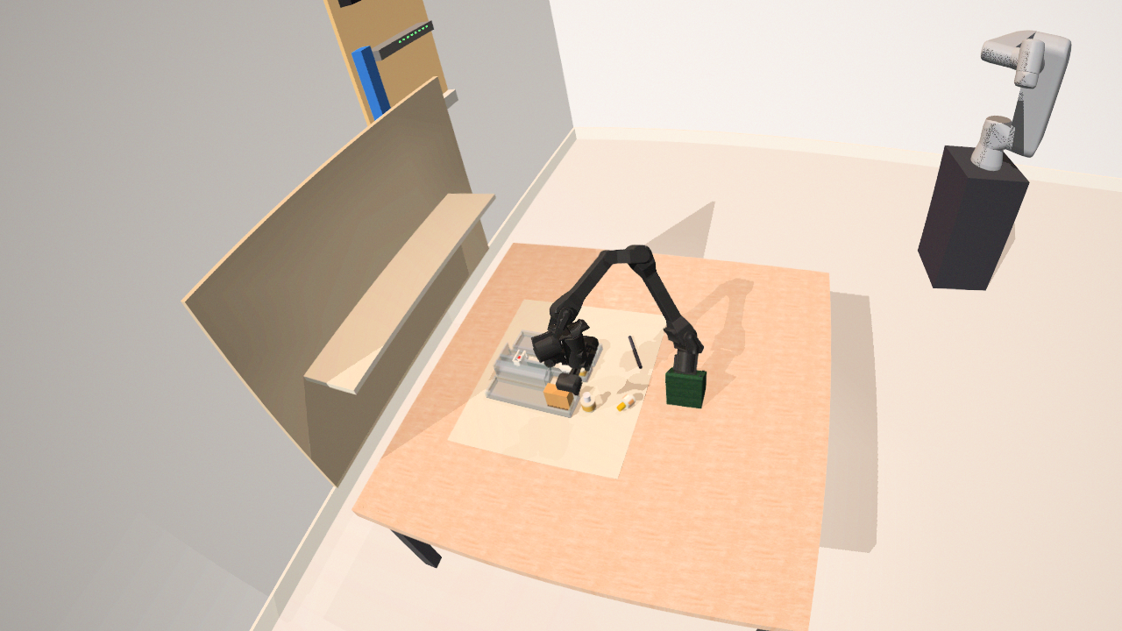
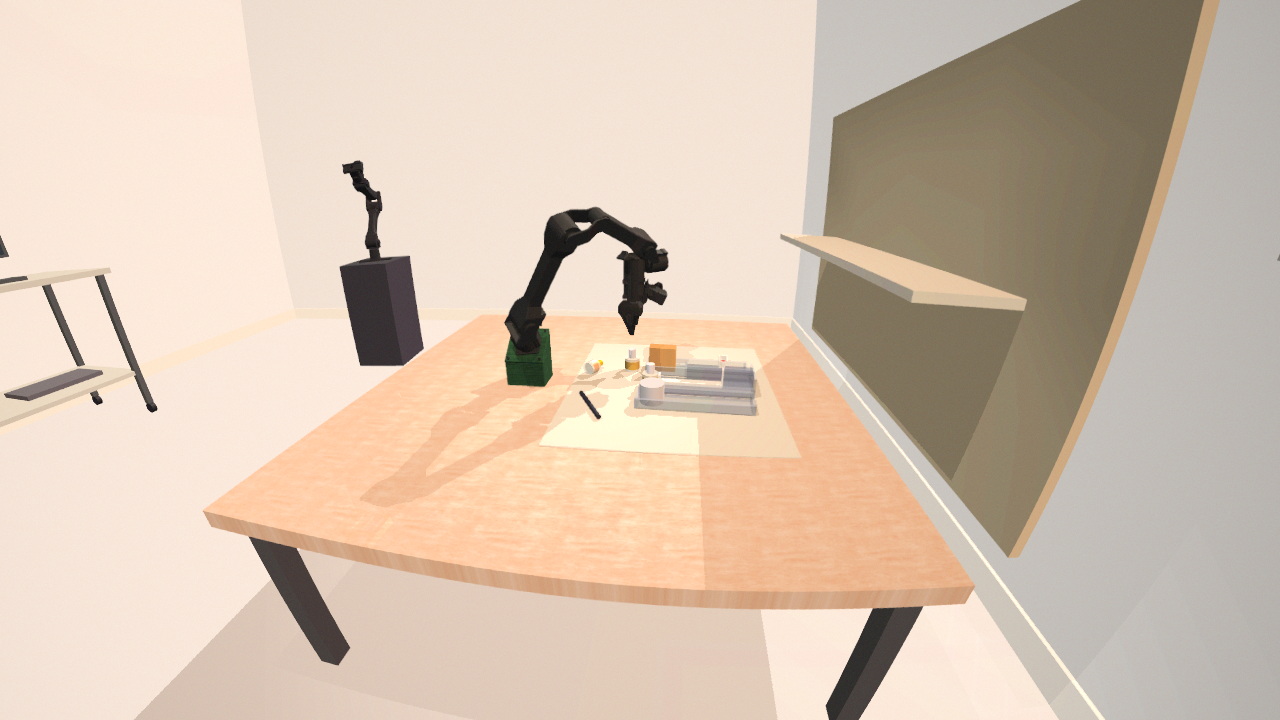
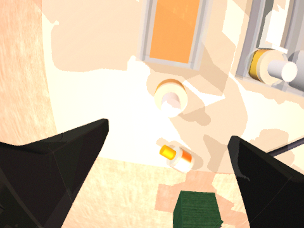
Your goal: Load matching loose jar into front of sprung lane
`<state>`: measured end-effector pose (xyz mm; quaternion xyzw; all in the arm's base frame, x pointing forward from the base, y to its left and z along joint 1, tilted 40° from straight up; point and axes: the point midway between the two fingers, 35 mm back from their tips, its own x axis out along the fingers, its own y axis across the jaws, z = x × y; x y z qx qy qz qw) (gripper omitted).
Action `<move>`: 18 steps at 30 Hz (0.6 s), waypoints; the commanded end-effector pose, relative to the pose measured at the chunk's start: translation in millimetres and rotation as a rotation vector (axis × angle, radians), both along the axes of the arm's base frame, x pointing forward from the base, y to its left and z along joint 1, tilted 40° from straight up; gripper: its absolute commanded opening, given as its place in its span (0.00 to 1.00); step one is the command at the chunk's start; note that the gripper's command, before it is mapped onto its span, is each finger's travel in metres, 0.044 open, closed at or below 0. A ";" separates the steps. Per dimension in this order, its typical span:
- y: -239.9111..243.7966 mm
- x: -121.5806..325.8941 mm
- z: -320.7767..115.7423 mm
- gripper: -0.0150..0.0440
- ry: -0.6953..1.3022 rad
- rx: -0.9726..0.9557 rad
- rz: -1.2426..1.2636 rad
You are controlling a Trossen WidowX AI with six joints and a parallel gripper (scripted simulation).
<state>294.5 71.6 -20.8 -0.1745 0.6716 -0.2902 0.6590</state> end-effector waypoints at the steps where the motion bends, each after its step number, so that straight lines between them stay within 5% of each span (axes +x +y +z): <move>1: -8.0 -3.1 -7.5 1.00 0.010 -0.013 0.012; 18: -42.9 -9.2 -50.6 1.00 0.010 -0.016 0.012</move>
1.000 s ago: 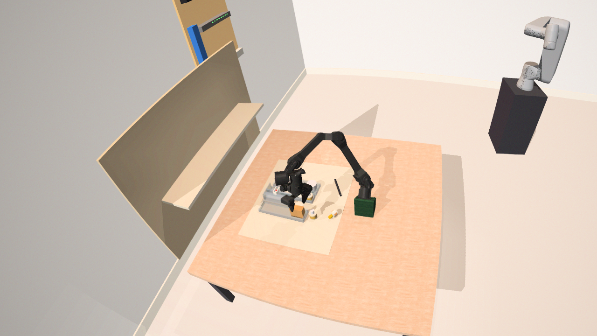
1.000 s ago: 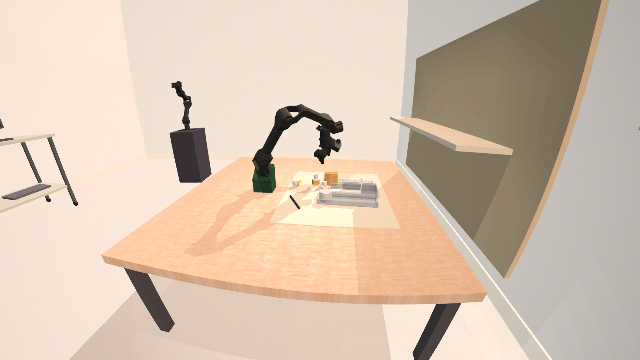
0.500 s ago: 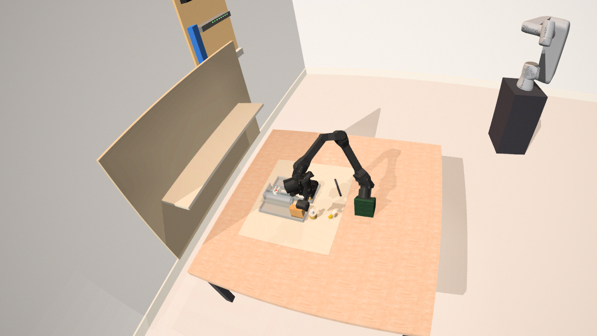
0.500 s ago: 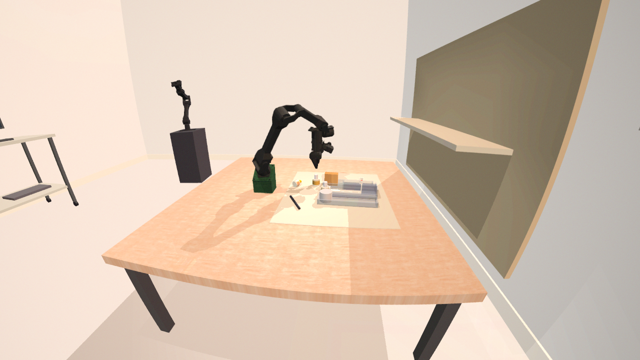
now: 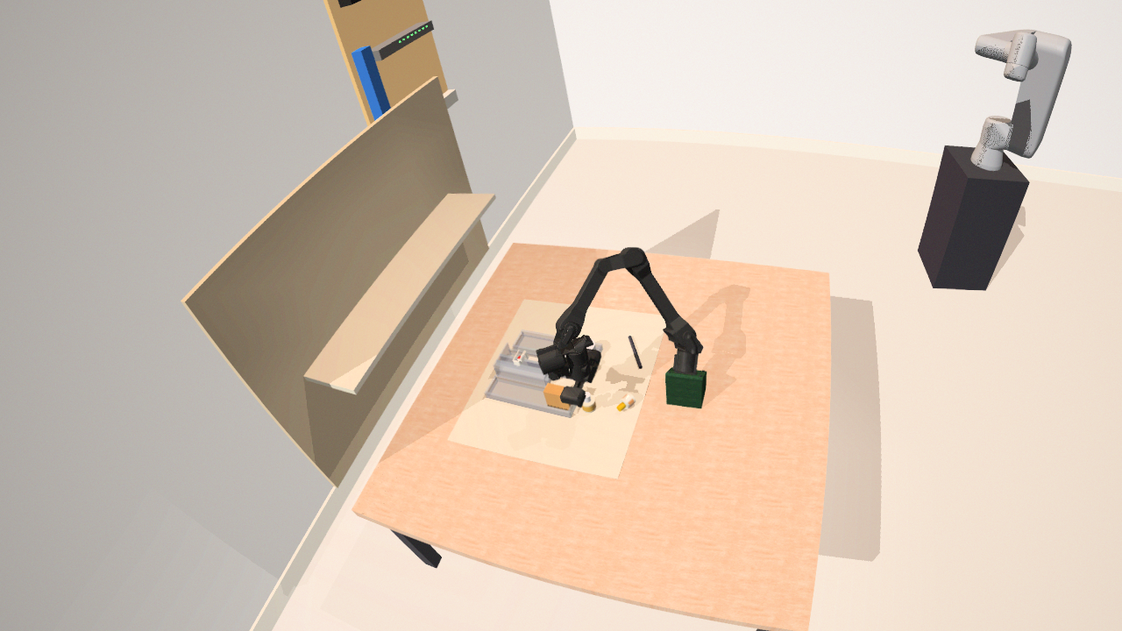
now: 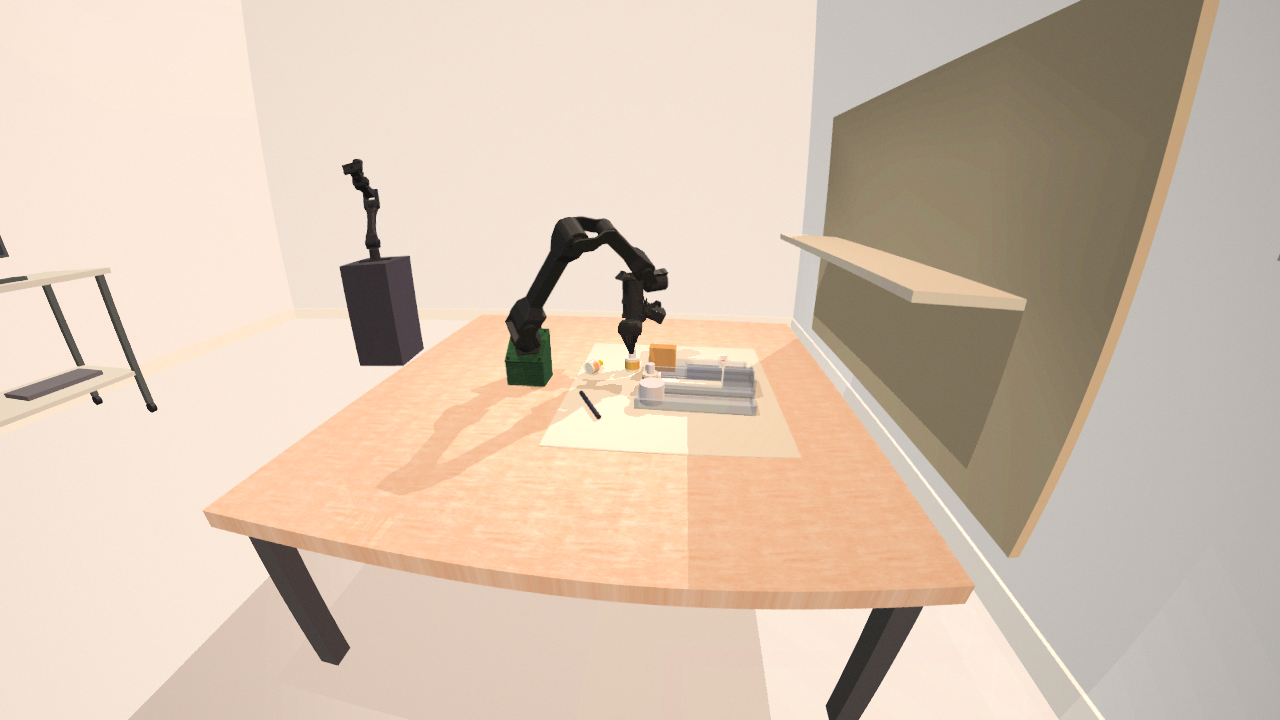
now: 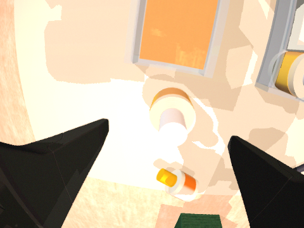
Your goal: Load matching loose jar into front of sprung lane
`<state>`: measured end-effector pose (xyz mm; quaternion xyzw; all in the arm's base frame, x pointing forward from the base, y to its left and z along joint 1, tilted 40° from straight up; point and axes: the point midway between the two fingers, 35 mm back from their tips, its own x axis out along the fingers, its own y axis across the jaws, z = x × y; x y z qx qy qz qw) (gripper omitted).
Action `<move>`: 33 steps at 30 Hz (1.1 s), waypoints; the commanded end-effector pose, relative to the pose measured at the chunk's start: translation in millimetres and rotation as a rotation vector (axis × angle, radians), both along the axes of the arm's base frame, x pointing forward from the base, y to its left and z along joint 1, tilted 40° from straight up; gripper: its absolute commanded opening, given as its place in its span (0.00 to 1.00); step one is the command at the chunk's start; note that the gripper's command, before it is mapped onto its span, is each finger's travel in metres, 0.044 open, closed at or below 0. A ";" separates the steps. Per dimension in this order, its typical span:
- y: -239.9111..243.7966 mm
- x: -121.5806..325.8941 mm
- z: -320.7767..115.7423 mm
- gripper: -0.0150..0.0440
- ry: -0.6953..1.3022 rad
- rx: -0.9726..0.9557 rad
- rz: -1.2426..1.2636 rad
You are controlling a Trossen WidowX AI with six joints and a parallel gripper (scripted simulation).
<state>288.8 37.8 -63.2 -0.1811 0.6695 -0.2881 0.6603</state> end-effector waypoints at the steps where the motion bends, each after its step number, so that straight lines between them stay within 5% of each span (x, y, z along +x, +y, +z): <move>1: -9.1 -3.5 -8.3 1.00 0.010 -0.009 -0.001; 23: -28.0 -5.7 -30.8 1.00 0.010 -0.011 -0.001; 33: -28.0 -5.7 -30.8 0.59 0.010 -0.011 -0.001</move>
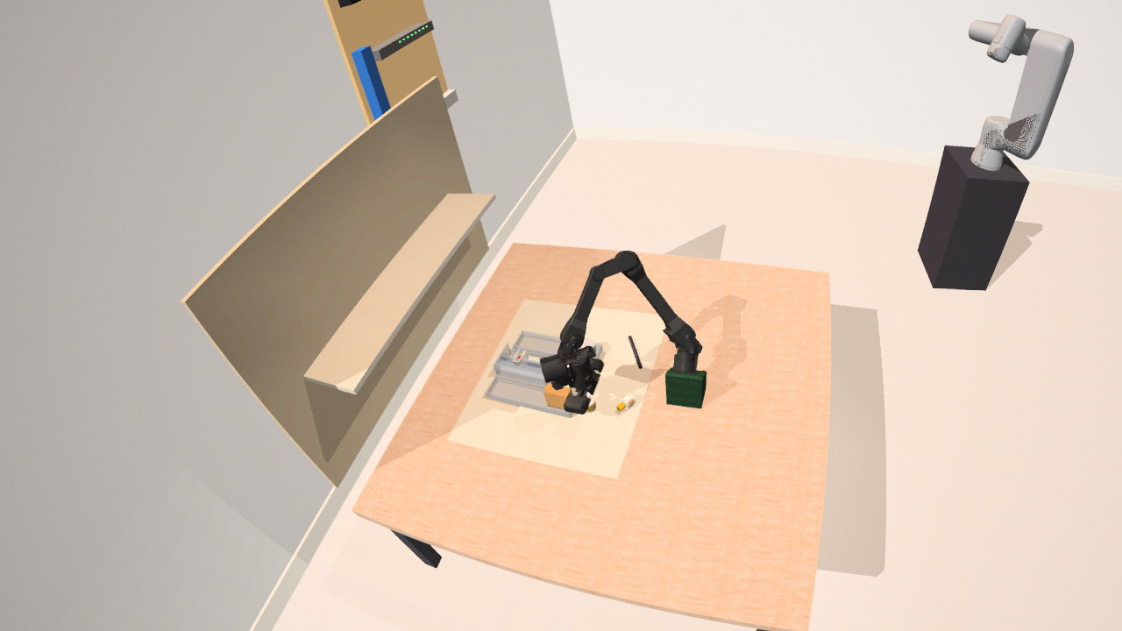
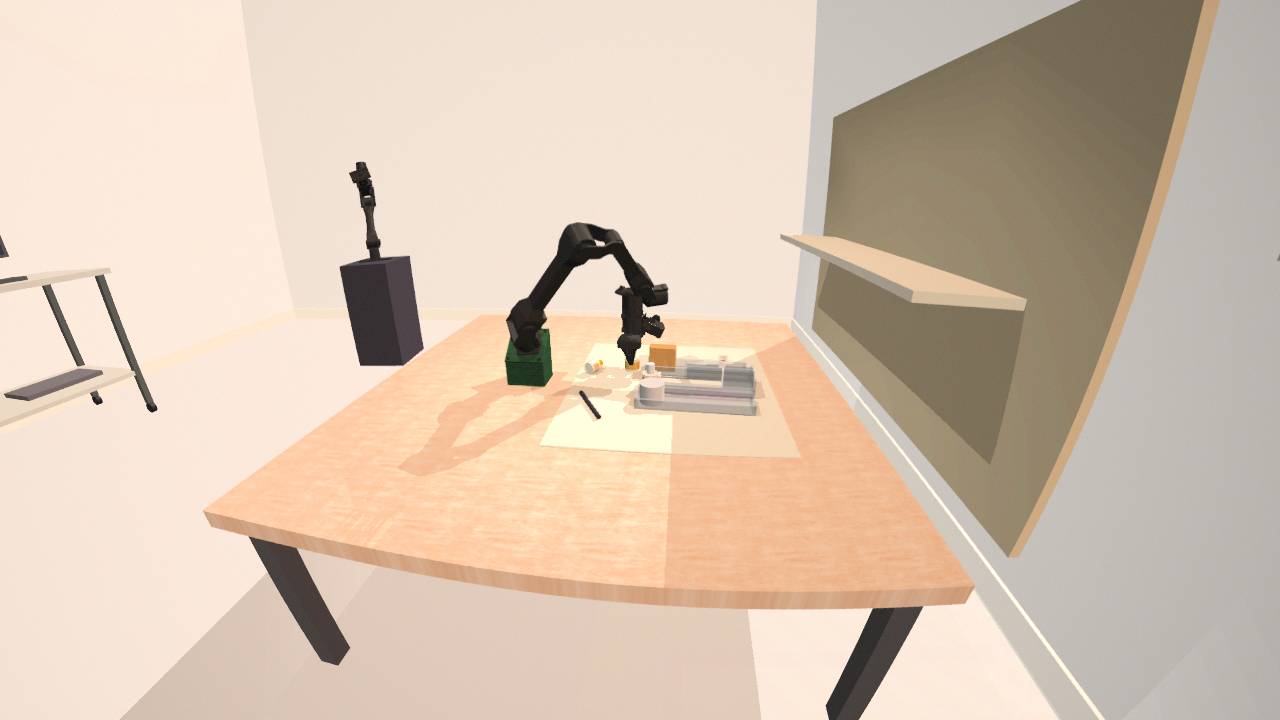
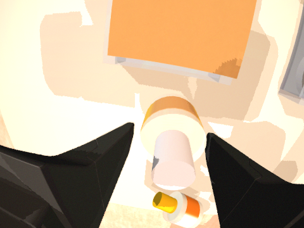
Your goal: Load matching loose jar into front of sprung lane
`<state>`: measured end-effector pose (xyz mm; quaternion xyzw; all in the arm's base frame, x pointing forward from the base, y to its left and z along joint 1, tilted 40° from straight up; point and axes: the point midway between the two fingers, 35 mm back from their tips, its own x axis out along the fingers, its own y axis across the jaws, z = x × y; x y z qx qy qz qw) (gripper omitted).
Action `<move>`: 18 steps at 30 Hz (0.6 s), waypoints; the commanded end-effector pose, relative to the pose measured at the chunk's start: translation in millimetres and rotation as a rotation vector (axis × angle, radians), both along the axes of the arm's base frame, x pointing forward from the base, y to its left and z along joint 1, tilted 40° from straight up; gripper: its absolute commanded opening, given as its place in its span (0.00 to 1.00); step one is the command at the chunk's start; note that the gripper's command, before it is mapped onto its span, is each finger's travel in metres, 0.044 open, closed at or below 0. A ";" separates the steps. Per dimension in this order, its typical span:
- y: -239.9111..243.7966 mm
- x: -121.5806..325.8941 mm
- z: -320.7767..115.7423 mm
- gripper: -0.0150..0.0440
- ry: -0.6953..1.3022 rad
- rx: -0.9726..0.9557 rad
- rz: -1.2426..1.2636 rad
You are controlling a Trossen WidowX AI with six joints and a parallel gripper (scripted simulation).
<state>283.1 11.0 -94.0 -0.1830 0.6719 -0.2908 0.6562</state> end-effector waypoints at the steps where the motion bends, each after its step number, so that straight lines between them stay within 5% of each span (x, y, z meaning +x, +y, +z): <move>1: -1.2 -0.1 -0.1 0.58 0.001 -0.005 0.003; 6: -1.2 -0.1 -0.1 0.52 0.001 -0.005 0.003; 12: 3.6 -3.2 6.1 0.25 0.025 0.021 0.014; 18: 27.3 2.5 28.7 0.25 0.025 0.025 0.015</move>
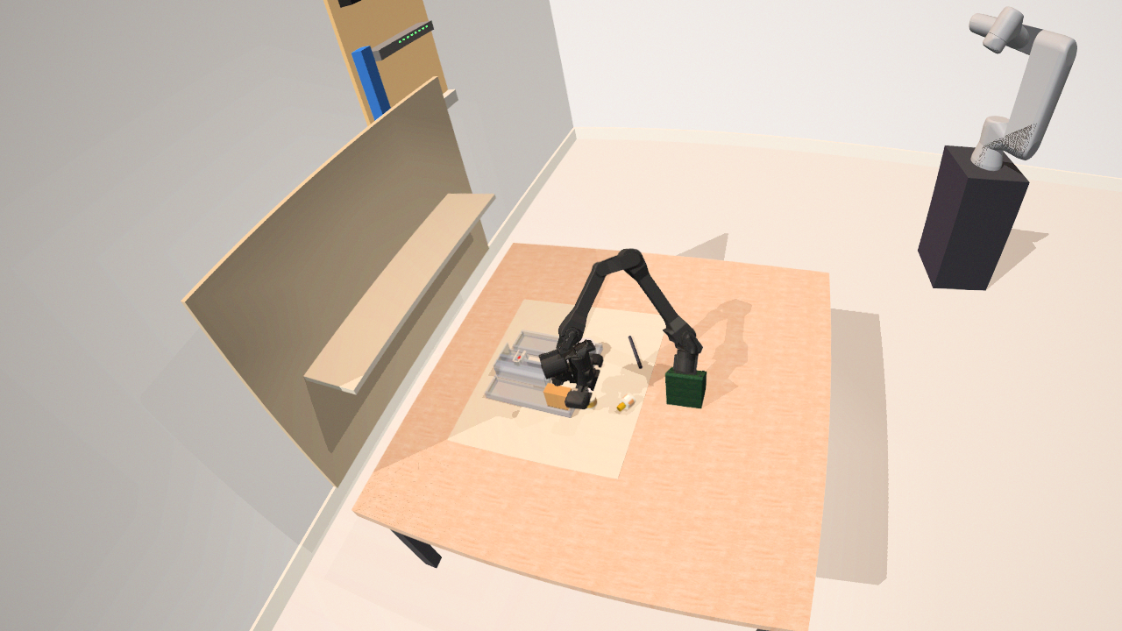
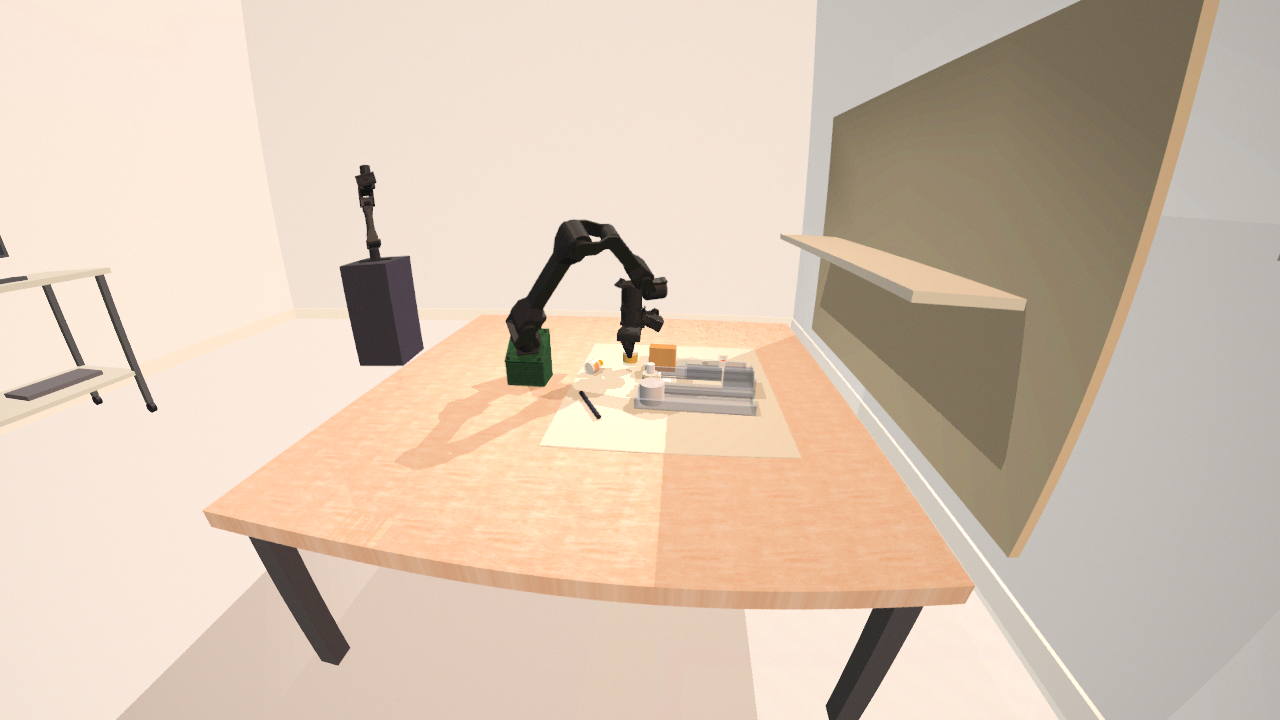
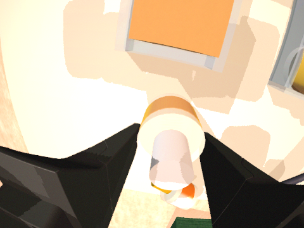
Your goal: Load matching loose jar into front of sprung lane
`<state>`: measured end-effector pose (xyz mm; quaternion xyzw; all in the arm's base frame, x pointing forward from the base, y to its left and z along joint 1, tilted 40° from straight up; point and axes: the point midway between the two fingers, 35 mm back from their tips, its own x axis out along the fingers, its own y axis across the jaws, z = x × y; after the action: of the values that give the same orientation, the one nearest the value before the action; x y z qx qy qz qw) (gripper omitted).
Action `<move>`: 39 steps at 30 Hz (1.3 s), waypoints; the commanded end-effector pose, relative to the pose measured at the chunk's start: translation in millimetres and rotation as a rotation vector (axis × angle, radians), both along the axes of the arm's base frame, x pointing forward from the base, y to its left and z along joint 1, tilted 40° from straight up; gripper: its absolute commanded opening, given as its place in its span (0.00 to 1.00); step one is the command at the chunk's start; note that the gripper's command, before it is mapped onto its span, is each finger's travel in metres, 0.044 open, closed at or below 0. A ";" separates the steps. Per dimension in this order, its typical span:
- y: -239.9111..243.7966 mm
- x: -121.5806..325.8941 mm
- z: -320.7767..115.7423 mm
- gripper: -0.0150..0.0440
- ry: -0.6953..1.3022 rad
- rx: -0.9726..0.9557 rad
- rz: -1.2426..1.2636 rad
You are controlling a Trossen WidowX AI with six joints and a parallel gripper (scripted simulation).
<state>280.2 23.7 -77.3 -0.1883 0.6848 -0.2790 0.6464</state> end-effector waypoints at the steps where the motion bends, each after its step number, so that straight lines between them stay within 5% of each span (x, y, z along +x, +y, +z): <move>1: 19.2 6.6 16.3 0.25 -0.015 0.012 0.002; 15: 57.0 10.6 60.1 0.25 -0.036 -0.012 -0.009; 39: -71.2 3.8 99.3 0.25 -0.065 -0.027 -0.047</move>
<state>287.3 -39.6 20.3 -0.1679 0.6643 -0.3080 0.6600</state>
